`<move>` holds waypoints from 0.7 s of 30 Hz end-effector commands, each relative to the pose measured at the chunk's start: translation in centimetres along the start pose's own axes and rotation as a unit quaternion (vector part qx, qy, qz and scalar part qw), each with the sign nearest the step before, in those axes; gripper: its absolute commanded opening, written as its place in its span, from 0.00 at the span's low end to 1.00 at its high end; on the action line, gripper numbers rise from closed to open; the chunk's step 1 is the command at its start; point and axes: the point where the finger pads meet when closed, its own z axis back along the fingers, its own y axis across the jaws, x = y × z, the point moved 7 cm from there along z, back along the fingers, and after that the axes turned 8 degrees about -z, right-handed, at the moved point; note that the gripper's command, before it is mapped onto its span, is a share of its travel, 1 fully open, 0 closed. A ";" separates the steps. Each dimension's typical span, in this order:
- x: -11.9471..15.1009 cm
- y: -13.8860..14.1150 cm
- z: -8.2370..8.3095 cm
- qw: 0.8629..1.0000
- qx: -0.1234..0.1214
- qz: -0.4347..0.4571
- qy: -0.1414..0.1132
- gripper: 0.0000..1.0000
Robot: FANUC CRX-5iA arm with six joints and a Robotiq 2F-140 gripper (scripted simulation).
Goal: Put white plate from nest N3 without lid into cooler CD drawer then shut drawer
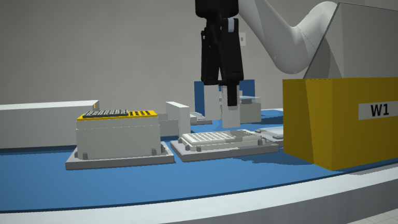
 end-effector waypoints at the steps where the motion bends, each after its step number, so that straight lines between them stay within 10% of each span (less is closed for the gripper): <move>1: 0.0 0.0 -0.3 1.000 0.000 0.000 0.000 0.66; 21: 0.0 0.0 -2.3 1.000 0.000 0.000 0.000 0.66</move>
